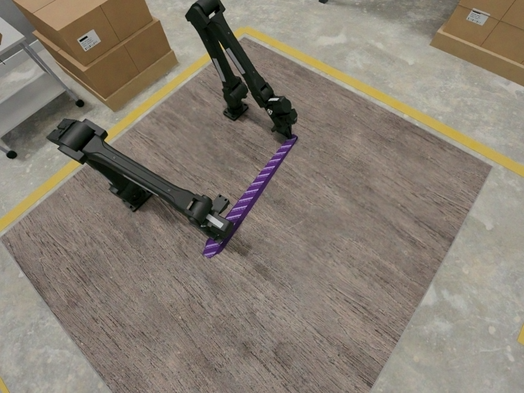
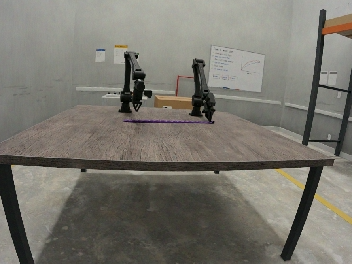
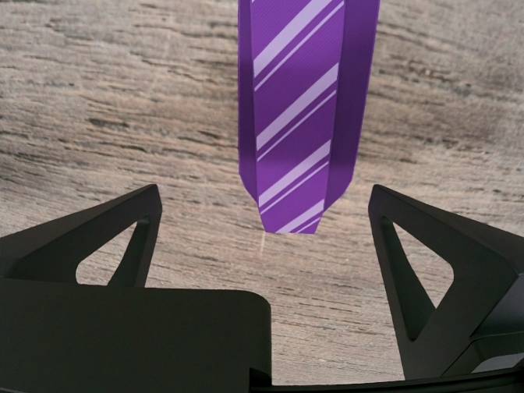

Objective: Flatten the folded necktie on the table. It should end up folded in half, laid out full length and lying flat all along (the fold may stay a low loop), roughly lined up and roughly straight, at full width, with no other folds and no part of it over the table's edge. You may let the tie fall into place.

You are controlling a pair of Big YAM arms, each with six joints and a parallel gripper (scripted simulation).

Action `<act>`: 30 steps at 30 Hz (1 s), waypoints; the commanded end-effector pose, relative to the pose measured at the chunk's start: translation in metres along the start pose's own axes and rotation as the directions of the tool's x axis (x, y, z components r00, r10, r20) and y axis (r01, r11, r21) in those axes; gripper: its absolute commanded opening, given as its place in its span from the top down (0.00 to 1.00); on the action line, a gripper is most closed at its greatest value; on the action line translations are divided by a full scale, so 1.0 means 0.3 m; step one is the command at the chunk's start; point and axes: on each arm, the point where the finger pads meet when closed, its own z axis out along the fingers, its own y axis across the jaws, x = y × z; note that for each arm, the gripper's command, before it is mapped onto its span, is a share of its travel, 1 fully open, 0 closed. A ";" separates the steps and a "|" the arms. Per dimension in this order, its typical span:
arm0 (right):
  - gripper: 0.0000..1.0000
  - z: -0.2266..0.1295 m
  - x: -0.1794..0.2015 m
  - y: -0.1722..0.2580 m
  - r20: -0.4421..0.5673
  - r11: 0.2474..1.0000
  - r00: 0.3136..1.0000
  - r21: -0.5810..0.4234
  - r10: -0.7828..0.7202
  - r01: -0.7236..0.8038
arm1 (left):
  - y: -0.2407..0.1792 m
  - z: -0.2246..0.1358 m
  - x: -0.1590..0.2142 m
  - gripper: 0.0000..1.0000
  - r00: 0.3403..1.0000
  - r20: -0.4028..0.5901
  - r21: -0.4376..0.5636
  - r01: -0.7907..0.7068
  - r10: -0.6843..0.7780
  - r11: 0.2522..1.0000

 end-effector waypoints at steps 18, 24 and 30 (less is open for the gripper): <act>0.00 -0.099 0.015 -0.070 0.007 0.997 1.000 0.073 0.003 -0.003 | -0.003 -0.086 -0.120 0.96 0.999 0.035 -0.002 -0.004 0.004 1.000; 0.00 -0.099 0.015 -0.070 0.007 0.997 1.000 0.073 0.003 -0.003 | -0.003 -0.102 -0.132 0.96 0.999 0.035 -0.002 -0.004 0.004 1.000; 0.00 -0.099 0.015 -0.070 0.007 0.997 1.000 0.073 0.003 -0.003 | -0.003 -0.111 -0.139 0.96 0.999 0.035 -0.002 -0.004 0.004 1.000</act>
